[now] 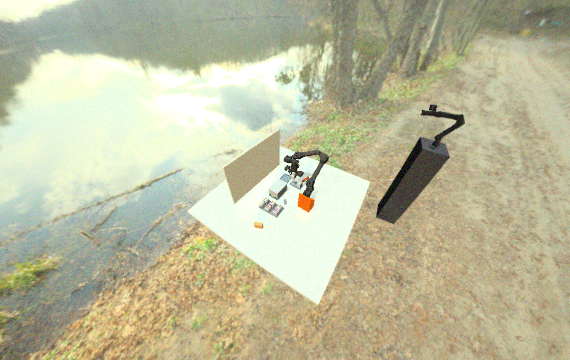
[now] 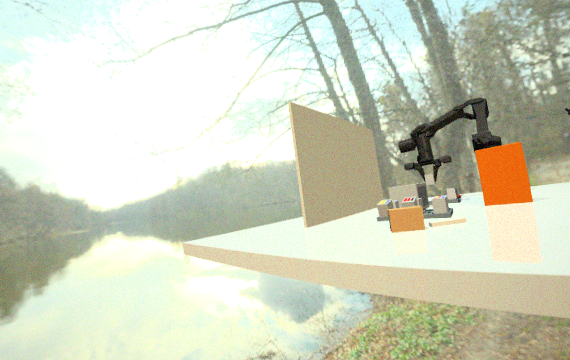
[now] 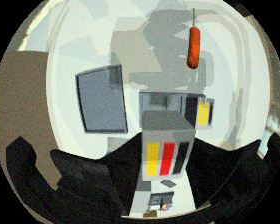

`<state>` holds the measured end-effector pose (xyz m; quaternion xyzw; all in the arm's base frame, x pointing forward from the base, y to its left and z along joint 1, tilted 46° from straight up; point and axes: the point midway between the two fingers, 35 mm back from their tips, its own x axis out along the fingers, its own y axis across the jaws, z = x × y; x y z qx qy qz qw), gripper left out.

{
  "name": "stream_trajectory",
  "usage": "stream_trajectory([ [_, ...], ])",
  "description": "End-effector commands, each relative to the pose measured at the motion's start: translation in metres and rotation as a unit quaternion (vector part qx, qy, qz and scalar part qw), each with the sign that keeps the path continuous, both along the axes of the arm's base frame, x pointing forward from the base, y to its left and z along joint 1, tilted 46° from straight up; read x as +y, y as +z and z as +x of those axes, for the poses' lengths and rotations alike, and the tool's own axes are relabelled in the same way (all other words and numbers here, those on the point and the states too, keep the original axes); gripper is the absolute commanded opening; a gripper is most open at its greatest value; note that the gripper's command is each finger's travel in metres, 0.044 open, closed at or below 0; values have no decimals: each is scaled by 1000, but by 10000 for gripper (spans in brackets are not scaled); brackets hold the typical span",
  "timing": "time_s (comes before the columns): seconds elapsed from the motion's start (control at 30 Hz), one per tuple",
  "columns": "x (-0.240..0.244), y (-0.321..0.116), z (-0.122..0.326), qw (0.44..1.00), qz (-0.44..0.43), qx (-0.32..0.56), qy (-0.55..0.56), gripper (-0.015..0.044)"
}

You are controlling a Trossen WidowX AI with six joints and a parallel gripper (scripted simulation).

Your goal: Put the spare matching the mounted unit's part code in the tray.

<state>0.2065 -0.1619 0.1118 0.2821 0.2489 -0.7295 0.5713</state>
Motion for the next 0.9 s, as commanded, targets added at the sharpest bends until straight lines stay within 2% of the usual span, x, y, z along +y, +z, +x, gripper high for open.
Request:
stream_trajectory([
  [0.0,11,10,7,1000,1,-4,3,0],
  [0.37,50,49,16,1000,-2,-5,3,0],
  [0.53,50,51,19,1000,-2,-5,3,0],
  [0.87,39,57,57,1000,-2,-6,3,0],
])
